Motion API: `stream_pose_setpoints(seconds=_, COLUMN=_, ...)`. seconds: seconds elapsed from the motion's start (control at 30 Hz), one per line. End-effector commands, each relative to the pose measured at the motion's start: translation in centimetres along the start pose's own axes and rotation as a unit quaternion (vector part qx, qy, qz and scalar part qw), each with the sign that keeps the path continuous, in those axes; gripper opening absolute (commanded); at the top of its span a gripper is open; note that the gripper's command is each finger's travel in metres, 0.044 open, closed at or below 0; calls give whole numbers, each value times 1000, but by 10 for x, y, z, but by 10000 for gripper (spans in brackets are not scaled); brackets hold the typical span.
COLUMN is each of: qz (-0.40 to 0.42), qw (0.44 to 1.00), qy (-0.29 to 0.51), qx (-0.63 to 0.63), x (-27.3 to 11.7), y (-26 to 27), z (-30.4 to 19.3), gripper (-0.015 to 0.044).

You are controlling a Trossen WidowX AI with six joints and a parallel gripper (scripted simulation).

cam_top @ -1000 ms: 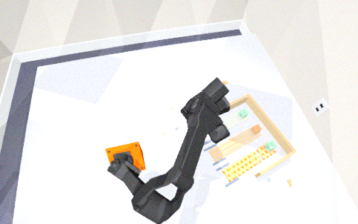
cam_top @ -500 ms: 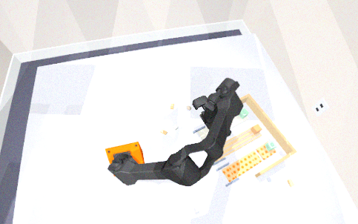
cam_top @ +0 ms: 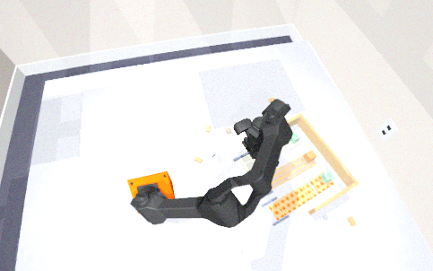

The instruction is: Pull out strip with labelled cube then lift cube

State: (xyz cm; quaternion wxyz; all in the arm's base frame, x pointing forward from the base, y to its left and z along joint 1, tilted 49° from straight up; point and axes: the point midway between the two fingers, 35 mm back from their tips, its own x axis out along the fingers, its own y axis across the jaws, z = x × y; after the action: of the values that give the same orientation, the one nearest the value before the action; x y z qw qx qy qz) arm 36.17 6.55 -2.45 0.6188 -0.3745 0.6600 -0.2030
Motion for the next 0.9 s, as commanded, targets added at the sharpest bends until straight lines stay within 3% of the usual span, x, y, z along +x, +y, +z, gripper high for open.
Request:
stream_pose_setpoints(seconds=0.0, qz=-3, qw=1000, qy=1, qx=-4, x=7, y=-1, z=-1, gripper=0)
stream_pose_setpoints(seconds=0.87, qz=-5, qw=1000, qy=2, qx=-4, x=47, y=-4, z=-6, gripper=0)
